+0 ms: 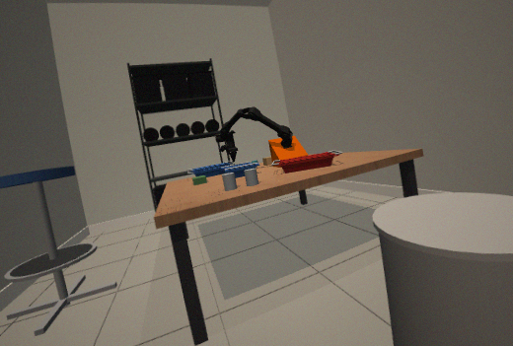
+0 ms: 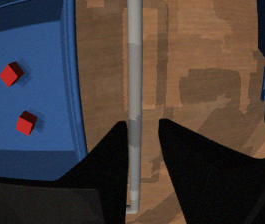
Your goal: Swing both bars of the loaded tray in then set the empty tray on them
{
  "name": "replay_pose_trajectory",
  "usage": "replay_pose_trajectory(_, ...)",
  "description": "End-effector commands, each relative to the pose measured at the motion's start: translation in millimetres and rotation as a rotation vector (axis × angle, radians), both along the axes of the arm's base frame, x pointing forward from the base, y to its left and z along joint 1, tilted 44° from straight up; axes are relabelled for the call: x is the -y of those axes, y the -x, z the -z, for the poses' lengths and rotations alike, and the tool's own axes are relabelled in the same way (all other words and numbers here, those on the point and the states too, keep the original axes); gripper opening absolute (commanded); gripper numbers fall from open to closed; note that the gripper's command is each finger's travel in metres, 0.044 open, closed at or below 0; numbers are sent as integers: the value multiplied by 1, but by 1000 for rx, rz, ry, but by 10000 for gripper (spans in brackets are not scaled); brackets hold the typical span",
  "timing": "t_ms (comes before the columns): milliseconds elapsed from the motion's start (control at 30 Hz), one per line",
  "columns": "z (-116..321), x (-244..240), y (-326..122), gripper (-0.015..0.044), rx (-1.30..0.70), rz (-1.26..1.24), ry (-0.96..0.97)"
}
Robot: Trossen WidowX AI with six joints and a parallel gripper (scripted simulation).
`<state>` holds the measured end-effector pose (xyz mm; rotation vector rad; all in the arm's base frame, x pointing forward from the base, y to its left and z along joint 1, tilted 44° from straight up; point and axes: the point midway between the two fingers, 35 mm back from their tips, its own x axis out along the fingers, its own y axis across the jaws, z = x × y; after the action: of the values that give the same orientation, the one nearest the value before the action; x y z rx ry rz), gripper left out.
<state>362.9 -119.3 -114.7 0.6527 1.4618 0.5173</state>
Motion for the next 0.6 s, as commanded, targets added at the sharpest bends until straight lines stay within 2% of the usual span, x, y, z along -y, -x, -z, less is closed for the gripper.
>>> replay_pose_trajectory(0,15,-16,0,85,-9,1,-9)
replay_pose_trajectory(233,35,-35,0,85,-8,0,-12)
replay_pose_trajectory(567,1,-29,0,85,-9,0,-11)
